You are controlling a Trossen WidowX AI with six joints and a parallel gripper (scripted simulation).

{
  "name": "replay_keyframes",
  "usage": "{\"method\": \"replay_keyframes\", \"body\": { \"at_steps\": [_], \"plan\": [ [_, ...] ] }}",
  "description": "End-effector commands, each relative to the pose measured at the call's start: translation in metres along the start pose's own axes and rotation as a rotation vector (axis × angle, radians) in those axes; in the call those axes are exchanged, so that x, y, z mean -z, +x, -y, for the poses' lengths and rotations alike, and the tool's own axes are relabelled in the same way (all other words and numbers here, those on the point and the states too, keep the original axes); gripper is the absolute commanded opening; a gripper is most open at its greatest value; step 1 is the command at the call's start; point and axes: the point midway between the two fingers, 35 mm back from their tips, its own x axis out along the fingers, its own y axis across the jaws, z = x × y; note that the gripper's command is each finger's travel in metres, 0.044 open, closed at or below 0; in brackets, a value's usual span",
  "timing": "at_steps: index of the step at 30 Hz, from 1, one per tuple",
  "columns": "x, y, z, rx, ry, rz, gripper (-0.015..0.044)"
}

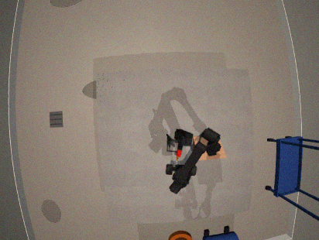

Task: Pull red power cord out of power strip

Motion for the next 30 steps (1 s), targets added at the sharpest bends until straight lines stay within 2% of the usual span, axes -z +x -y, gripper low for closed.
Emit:
{"method": "replay_keyframes", "body": {
  "at_steps": [1,22,28,30],
  "plan": [
    [-0.0007,-0.0004,0.0001,-0.003,0.003,0.004,0.0000],
    [-0.0007,-0.0005,-0.0002,-0.003,0.003,0.004,0.0000],
    [-0.0002,-0.0002,0.0003,0.000,0.001,0.001,0.0157],
    [-0.0002,-0.0002,0.0003,0.000,0.001,0.001,0.0160]
  ]
}}
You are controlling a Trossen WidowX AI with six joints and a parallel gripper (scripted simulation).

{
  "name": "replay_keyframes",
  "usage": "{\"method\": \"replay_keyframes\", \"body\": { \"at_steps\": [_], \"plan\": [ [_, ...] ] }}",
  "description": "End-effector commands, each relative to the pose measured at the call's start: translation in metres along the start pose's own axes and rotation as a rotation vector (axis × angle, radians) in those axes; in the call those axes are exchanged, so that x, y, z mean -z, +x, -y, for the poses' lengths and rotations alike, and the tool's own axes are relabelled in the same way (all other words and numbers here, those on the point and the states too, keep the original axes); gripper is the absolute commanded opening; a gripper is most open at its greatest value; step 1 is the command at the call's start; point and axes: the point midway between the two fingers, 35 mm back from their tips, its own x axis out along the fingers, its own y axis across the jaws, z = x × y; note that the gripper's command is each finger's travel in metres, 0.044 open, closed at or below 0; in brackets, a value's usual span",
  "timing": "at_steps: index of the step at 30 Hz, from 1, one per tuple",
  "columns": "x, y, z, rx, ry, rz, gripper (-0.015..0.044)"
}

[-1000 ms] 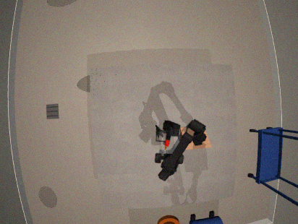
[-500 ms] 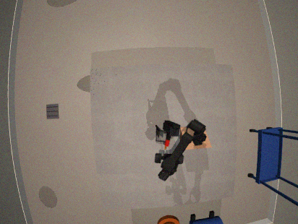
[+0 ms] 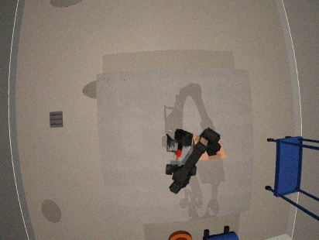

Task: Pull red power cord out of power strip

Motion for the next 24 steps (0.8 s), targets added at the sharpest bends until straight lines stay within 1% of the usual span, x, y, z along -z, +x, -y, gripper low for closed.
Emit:
{"method": "replay_keyframes", "body": {
  "at_steps": [1,7,17,18,21,24],
  "plan": [
    [0.000,0.000,0.000,0.000,0.000,0.000,0.0160],
    [0.000,0.000,0.000,0.000,0.000,0.000,0.0160],
    [0.000,0.000,0.000,0.000,0.000,0.000,0.0423],
    [-0.002,-0.001,0.000,0.000,0.000,0.000,0.0440],
    [-0.018,-0.005,0.001,-0.001,0.001,0.003,0.0440],
    [-0.044,-0.010,0.001,-0.002,0.002,0.006,0.0440]
  ]
}}
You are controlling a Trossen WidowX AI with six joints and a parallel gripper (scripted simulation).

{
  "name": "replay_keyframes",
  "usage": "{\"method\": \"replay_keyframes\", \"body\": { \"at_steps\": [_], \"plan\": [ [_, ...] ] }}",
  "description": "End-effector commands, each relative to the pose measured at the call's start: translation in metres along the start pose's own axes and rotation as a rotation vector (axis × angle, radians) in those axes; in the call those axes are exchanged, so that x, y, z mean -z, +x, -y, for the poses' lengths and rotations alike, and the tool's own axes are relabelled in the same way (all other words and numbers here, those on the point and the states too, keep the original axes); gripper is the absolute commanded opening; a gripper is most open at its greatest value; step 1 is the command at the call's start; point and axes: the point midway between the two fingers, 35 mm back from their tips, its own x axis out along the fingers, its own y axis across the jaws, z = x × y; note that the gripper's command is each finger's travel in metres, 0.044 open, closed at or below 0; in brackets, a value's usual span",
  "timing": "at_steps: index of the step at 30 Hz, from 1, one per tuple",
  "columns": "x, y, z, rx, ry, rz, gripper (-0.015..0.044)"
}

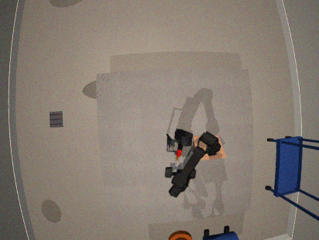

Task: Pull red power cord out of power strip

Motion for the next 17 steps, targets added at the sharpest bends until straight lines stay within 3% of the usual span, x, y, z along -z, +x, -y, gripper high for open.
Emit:
{"method": "replay_keyframes", "body": {
  "at_steps": [1,17],
  "plan": [
    [-0.0335,-0.0082,-0.0019,0.000,-0.001,0.009,0.0440],
    [-0.0409,-0.0094,-0.0026,0.000,0.000,0.009,0.0440]
  ]
}}
